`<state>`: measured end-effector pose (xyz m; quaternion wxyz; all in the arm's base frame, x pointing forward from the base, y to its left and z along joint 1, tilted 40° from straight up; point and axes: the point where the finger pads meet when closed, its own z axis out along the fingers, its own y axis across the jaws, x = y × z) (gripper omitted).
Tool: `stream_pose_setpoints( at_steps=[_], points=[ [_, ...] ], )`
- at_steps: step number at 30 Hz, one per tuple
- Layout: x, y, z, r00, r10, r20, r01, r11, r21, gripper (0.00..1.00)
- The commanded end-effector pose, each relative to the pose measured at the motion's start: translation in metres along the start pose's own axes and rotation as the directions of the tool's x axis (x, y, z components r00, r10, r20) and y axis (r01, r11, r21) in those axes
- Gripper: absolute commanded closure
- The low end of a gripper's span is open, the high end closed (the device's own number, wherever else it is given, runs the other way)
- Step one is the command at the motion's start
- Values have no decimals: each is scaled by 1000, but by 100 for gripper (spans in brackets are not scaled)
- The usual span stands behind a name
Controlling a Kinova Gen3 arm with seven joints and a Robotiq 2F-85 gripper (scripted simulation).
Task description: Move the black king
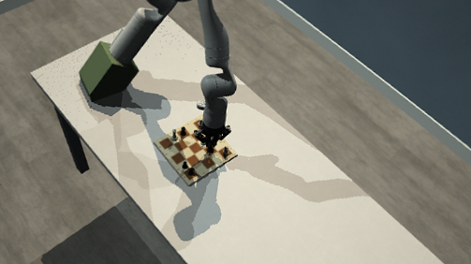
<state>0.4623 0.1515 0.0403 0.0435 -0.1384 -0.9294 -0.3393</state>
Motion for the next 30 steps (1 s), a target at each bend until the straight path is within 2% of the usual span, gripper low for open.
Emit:
stream_pose_setpoints(
  at_steps=[1,22,26,30],
  points=[
    [0,0,0,1000,0,1,0,1000,0,100],
    [0,0,-2,1000,0,1,0,1000,0,100],
    [0,0,-13,1000,0,1,0,1000,0,100],
    [0,0,-35,1000,0,1,0,1000,0,100]
  ],
)
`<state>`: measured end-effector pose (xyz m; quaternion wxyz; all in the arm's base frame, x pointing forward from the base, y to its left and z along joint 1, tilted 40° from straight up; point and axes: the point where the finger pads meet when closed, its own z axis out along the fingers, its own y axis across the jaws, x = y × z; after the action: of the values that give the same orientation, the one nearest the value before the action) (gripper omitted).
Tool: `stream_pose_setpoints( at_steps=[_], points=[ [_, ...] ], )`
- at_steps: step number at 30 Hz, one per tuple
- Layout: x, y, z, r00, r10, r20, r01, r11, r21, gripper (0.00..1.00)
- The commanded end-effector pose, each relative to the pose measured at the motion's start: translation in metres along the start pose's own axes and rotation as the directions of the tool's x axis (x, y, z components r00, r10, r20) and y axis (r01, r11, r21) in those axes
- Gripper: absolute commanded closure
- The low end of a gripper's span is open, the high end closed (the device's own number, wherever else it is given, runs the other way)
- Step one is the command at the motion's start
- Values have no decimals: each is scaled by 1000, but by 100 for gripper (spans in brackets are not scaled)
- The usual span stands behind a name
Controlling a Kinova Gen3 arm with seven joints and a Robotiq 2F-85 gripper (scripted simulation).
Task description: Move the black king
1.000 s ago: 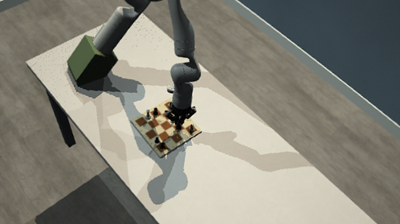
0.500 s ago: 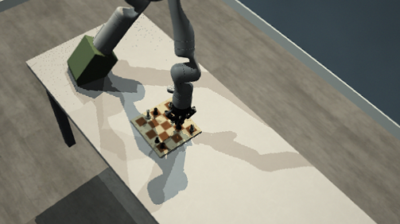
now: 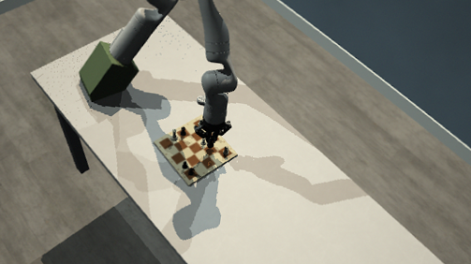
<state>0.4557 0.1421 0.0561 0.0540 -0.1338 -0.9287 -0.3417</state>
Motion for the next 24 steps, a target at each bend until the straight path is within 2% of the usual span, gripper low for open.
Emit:
stream_pose_setpoints(
  at_steps=[1,5,7,13,24],
  points=[
    [-7,-1,-24,1000,2,24,-2,1000,2,100],
    [-6,-1,-51,1000,2,24,-2,1000,2,100],
    [-6,-1,-51,1000,2,24,-2,1000,2,100],
    [-5,-1,-78,1000,2,24,-2,1000,2,100],
    [-5,-1,-82,1000,2,24,-2,1000,2,100]
  ],
)
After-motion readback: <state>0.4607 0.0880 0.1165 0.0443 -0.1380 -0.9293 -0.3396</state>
